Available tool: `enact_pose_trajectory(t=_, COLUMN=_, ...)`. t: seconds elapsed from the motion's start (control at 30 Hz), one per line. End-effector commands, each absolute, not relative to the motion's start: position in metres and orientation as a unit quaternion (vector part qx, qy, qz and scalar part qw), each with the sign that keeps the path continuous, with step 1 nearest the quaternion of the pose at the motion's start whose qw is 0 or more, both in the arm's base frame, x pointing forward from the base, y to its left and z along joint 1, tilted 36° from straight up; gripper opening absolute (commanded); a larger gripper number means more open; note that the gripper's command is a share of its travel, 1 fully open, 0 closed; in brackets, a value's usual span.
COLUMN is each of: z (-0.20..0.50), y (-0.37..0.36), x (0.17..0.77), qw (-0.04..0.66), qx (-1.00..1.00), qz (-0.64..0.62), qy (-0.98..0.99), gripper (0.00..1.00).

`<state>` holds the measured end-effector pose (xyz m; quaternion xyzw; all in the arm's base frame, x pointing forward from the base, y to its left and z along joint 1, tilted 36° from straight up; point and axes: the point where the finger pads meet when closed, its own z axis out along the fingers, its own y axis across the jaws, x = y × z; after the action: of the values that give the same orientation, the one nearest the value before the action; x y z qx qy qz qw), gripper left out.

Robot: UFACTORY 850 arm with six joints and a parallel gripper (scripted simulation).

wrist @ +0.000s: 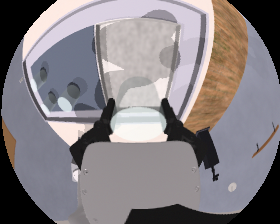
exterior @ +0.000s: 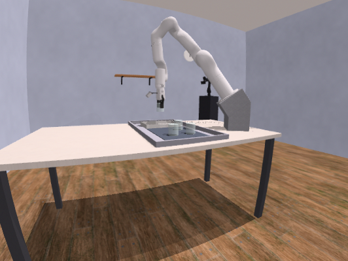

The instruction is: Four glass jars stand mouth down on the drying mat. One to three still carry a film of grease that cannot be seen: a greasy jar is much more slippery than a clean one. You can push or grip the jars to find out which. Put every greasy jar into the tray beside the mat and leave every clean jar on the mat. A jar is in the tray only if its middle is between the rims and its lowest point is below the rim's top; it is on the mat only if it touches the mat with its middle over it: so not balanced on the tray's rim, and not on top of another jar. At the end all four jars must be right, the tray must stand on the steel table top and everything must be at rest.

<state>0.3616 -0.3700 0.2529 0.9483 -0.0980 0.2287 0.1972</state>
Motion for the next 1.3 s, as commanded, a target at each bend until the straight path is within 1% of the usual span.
enact_pose_trajectory(t=0.0, z=0.249, y=-0.373, x=0.364, qw=0.188, qx=0.947, qz=0.242, qy=-0.094, gripper=0.0)
enact_pose_trajectory(t=1.27, z=0.178, y=-0.408, x=0.401, qw=0.188, qx=0.947, qz=0.242, qy=-0.094, gripper=0.0)
